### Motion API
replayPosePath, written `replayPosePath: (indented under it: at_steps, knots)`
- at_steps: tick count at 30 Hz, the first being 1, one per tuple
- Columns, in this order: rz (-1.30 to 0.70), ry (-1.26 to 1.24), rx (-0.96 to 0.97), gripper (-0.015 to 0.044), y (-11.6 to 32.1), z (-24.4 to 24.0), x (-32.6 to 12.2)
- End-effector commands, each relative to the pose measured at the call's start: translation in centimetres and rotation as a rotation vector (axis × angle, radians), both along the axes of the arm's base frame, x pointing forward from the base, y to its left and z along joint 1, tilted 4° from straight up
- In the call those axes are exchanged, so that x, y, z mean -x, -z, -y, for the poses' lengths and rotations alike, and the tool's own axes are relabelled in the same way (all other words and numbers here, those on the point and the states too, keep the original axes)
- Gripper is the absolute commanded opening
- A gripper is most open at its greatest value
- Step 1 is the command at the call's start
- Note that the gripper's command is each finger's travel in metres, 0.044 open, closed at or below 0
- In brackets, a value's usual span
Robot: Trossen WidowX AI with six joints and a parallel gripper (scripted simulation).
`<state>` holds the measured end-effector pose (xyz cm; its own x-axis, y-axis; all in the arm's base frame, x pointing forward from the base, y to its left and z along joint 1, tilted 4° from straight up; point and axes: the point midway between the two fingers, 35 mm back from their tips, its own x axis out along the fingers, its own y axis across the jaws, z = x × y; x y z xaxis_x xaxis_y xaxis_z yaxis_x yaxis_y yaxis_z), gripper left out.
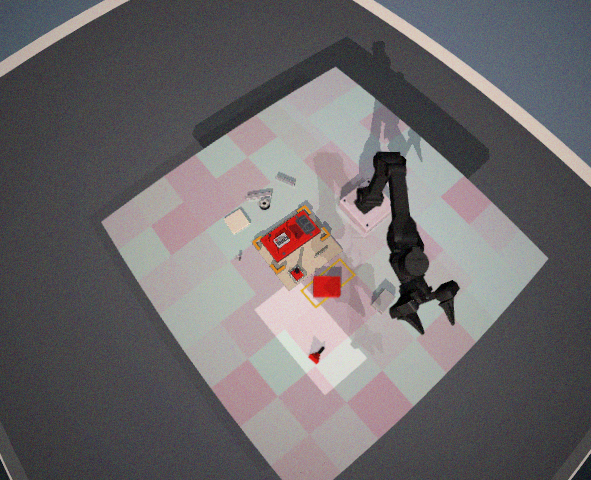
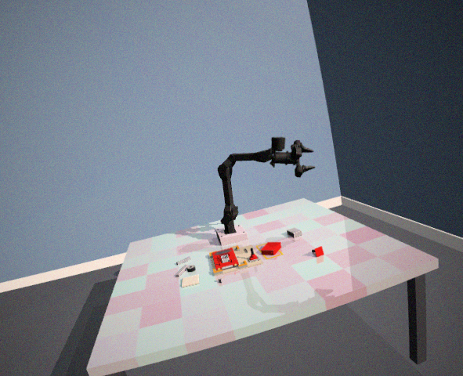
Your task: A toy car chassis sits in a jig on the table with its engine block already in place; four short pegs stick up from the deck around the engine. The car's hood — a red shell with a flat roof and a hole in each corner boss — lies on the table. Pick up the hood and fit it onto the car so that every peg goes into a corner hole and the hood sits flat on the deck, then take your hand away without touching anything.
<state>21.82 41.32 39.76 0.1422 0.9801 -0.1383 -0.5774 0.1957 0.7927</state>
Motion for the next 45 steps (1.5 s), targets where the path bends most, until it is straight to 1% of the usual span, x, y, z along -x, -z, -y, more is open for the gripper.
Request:
replayPosePath:
  at_steps: [1,9,17,24,31,38,45]
  knots:
    - [-0.110,0.103,0.118,0.0440,4.3,1.1,-3.0]
    - [-0.291,0.285,0.309,0.0440,11.0,4.4,-7.2]
    - [-0.468,0.470,0.497,0.0440,17.4,9.6,-10.0]
    - [-0.632,0.631,0.667,0.0440,22.6,15.0,-11.1]
    - [-0.806,0.785,0.845,0.0440,26.9,20.9,-10.7]
    - [-0.978,0.919,1.023,0.0440,30.1,26.5,-9.1]
    - [-0.983,0.922,1.027,0.0440,30.1,26.4,-9.1]
